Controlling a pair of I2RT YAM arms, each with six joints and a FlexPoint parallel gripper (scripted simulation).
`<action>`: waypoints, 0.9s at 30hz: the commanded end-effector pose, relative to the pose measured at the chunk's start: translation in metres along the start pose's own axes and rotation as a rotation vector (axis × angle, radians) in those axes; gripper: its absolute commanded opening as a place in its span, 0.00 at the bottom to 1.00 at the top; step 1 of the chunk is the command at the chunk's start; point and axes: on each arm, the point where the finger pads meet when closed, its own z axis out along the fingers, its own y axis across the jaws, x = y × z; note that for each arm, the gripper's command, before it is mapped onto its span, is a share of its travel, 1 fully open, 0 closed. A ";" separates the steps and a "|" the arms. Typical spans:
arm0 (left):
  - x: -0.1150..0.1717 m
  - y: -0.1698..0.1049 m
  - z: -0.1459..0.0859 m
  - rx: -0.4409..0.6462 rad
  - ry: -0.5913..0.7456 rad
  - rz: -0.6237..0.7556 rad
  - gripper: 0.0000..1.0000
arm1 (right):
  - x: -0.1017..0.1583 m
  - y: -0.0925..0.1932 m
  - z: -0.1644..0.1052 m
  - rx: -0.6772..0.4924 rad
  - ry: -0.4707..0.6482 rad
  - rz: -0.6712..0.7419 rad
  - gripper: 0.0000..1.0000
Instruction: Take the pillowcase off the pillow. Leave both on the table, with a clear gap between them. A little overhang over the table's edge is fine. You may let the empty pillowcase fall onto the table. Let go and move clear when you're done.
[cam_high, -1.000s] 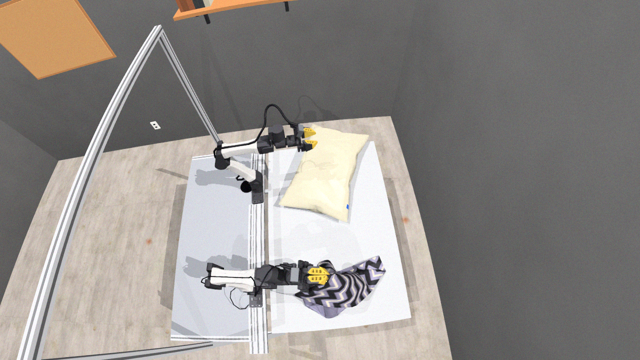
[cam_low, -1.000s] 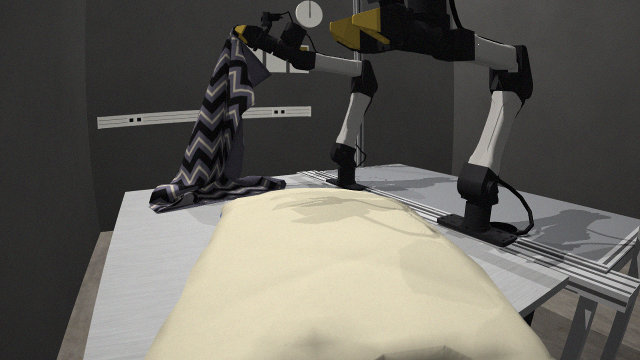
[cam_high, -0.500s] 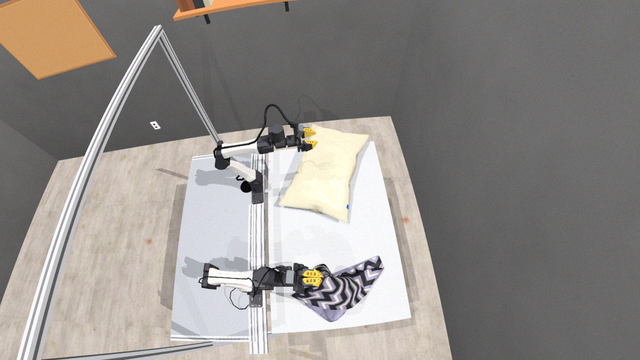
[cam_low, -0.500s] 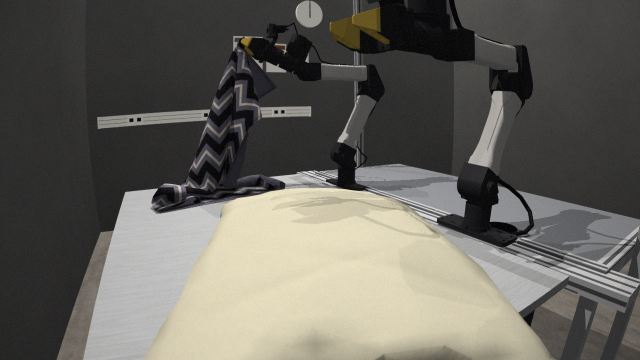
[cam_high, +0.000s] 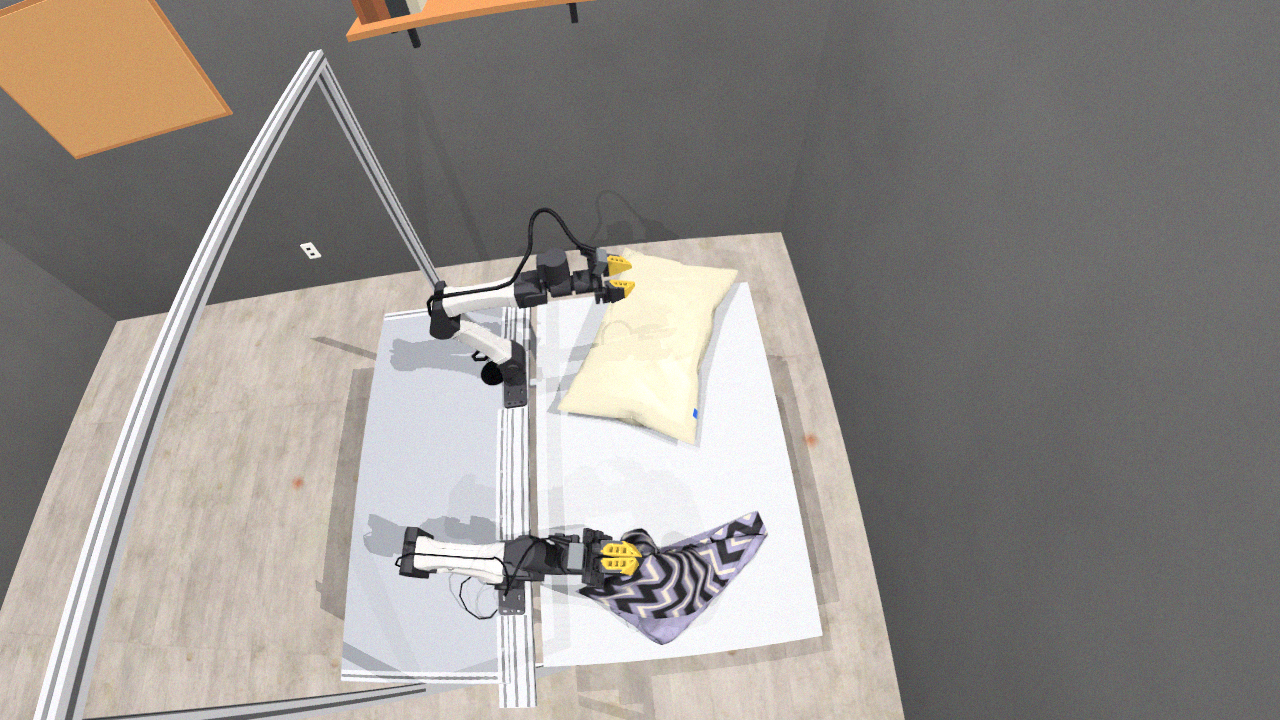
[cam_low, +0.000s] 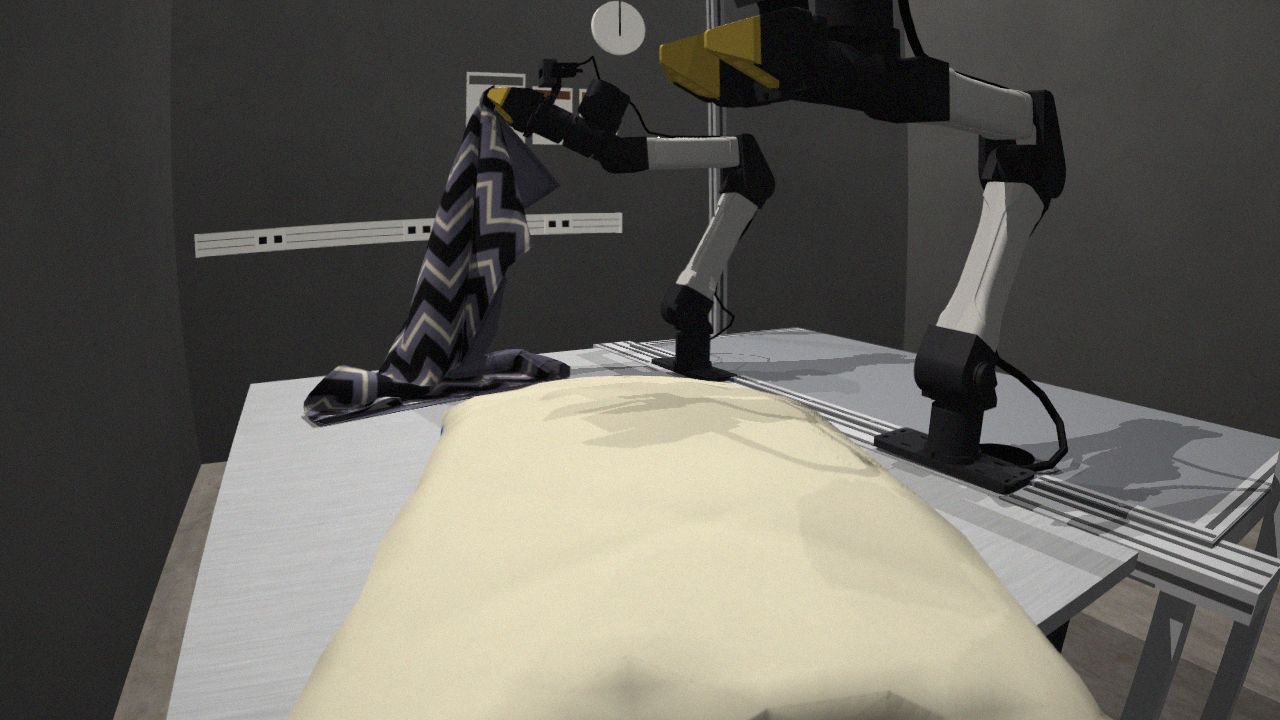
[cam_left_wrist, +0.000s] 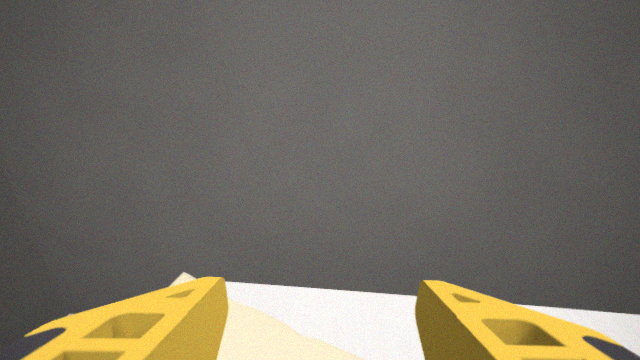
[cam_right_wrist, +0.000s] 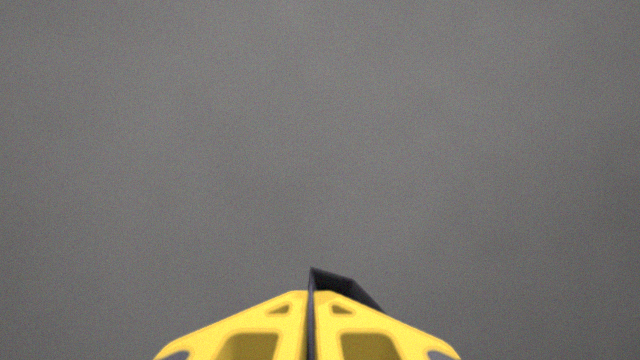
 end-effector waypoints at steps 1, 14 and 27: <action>-0.003 -0.002 0.001 0.008 0.000 0.007 0.60 | 0.001 -0.002 -0.010 0.007 -0.020 -0.008 0.00; -0.003 -0.002 0.001 0.008 0.000 0.007 0.60 | 0.024 -0.005 -0.040 0.012 -0.025 -0.012 0.00; -0.003 -0.002 0.001 0.008 0.000 0.007 0.60 | 0.044 -0.004 -0.061 0.012 -0.021 -0.010 0.00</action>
